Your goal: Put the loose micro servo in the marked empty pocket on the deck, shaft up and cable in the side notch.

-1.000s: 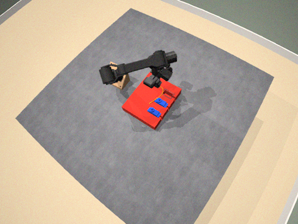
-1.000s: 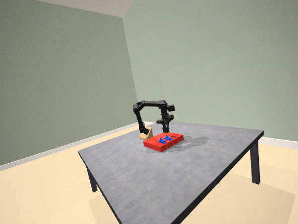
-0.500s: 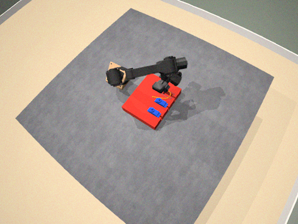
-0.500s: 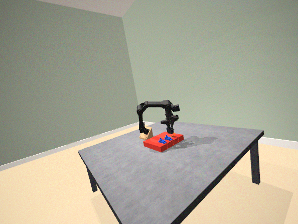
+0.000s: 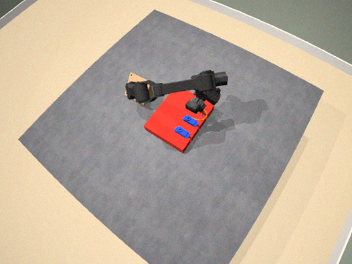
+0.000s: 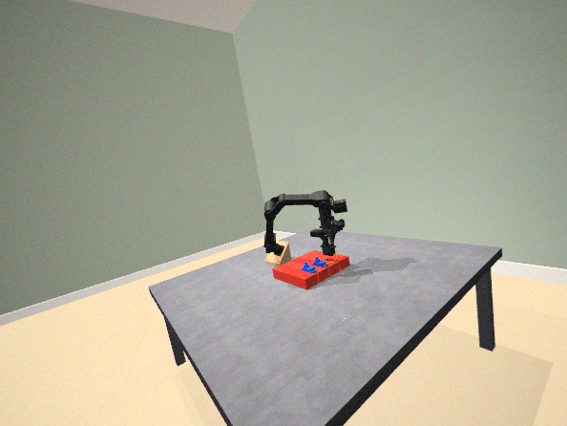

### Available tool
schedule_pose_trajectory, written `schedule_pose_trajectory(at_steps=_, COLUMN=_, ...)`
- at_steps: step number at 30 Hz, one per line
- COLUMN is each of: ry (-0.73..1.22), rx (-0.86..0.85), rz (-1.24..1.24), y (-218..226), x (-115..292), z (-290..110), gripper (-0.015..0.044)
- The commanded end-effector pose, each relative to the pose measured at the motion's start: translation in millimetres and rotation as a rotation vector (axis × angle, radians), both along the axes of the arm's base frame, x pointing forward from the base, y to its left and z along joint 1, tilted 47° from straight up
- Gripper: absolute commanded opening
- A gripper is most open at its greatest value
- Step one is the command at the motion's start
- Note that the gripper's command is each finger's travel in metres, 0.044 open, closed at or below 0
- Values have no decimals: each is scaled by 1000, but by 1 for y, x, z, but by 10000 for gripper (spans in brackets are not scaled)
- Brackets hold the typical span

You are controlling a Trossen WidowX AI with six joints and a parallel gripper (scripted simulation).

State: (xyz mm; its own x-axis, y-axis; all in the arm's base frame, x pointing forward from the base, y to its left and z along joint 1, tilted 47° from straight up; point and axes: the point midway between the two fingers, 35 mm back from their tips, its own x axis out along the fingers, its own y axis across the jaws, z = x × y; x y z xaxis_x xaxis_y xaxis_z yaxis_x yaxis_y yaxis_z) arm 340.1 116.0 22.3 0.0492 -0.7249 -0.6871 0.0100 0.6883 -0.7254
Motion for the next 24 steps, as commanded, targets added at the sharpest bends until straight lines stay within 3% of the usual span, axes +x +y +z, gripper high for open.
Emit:
schedule_pose_trajectory(at_steps=1, ry=-2, rx=-2, rz=6, y=-3, x=2, z=-4, gripper=0)
schedule_pose_trajectory(at_steps=24, ry=-2, rx=-2, rz=6, y=-14, x=3, z=-14, gripper=0)
